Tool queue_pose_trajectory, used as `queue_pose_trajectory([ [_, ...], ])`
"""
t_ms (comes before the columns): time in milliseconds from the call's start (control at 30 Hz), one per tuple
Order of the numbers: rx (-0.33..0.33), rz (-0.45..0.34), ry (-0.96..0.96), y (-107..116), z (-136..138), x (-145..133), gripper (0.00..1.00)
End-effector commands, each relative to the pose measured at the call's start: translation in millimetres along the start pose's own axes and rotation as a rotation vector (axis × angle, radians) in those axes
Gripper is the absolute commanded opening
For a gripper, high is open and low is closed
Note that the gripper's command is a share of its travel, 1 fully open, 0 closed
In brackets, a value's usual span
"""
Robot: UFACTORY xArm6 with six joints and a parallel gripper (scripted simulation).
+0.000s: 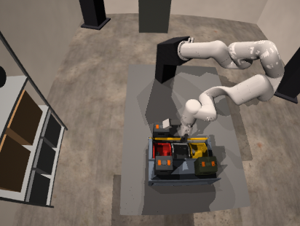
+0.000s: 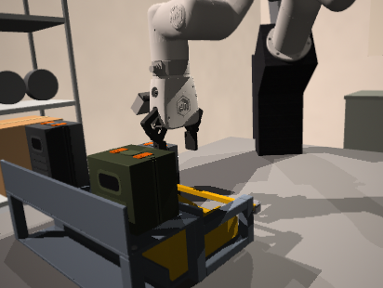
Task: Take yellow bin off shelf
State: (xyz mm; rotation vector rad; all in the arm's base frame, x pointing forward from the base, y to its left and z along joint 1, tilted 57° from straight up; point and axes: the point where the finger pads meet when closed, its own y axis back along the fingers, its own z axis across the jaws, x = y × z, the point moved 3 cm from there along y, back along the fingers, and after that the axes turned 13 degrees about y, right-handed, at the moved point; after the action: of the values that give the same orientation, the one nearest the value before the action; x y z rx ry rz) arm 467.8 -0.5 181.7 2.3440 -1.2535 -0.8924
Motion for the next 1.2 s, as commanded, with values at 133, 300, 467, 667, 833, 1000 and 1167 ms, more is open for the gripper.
queue_pose_trajectory([
  [133,0.004,0.003,0.001,-2,-2,1,1.00],
  [300,0.004,0.002,0.001,7,-2,1,1.00],
  [467,0.004,0.002,0.001,7,-2,1,1.00],
  [667,0.004,0.002,0.001,7,-2,1,1.00],
  [833,0.004,0.002,0.001,11,-2,1,1.00],
  [1000,0.004,0.002,0.001,12,-2,1,1.00],
  [1167,0.004,0.002,0.001,12,-2,1,1.00],
])
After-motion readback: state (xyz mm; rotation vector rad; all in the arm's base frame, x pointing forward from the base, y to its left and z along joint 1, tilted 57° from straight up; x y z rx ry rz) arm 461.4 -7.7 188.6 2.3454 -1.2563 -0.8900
